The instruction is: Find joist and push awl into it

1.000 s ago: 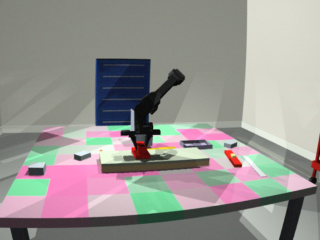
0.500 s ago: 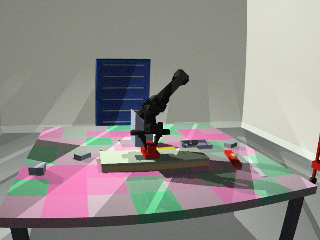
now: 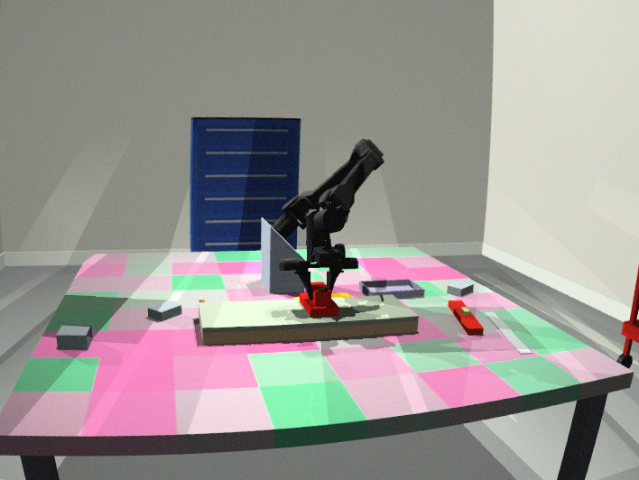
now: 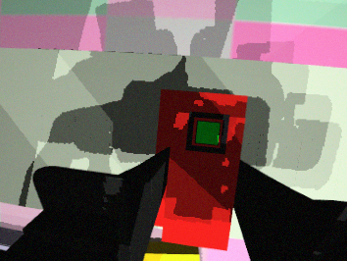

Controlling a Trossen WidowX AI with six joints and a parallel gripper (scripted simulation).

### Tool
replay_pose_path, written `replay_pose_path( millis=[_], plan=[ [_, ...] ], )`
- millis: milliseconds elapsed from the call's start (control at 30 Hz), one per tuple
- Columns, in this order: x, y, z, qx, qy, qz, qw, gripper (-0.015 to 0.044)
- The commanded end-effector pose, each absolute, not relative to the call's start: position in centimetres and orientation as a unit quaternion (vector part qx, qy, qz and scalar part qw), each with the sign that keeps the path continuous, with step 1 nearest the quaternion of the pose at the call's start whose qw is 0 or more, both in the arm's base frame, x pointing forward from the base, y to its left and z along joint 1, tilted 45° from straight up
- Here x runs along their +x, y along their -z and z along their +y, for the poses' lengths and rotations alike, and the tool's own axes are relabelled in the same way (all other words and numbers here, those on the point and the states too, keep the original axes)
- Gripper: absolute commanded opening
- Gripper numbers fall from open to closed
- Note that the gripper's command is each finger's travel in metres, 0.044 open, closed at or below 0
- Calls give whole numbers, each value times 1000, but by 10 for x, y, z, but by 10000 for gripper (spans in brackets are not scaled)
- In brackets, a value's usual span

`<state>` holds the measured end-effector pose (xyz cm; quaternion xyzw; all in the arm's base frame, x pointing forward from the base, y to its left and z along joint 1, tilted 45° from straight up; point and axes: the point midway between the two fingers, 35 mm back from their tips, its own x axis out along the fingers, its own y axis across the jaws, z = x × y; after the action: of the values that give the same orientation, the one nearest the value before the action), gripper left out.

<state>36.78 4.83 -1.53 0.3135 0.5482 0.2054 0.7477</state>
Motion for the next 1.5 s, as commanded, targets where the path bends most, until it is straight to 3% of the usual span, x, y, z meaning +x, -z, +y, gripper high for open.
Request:
replay_pose_path(
  millis=[0,1467],
  plan=[
    [367,2,63,314,-212,547,746,0],
    [372,-98,163,317,-215,546,746,0]
  ],
)
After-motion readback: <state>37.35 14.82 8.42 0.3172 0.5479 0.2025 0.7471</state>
